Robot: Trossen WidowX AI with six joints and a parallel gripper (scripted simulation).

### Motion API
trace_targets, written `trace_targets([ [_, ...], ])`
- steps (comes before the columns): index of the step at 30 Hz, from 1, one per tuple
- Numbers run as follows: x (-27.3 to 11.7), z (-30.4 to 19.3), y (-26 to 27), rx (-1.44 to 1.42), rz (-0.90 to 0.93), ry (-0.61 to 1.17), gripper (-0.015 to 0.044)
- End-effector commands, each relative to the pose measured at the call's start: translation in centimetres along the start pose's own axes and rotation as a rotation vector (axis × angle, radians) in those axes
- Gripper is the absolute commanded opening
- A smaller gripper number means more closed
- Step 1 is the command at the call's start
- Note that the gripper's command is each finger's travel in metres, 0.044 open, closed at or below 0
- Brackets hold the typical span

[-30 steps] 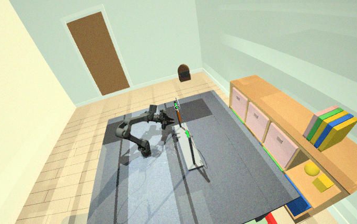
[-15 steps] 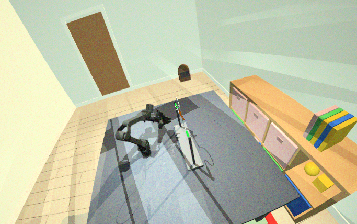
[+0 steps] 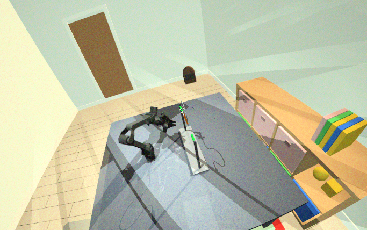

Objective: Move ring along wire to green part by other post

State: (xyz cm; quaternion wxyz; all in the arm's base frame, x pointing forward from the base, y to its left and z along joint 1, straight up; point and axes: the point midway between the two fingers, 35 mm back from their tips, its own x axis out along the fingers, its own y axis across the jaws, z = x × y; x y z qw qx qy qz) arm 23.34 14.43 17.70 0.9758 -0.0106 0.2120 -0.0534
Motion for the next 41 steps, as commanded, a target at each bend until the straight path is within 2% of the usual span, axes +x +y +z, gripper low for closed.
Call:
trace_targets([
  [1, -0.1, 0.1, -0.1, 0.006, -0.001, -0.003, 0.0160],
  [7, -0.1, 0.1, -0.1, 0.006, -0.001, -0.003, 0.0160],
  [14, -4.3, 0.2, -0.2, -0.001, 0.002, -0.007, 0.0344],
  [18, -4.4, 0.2, -0.2, -0.002, 0.003, -0.009, 0.0440],
  [41, -4.4, 0.2, -0.2, -0.002, 0.003, -0.009, 0.0440],
])
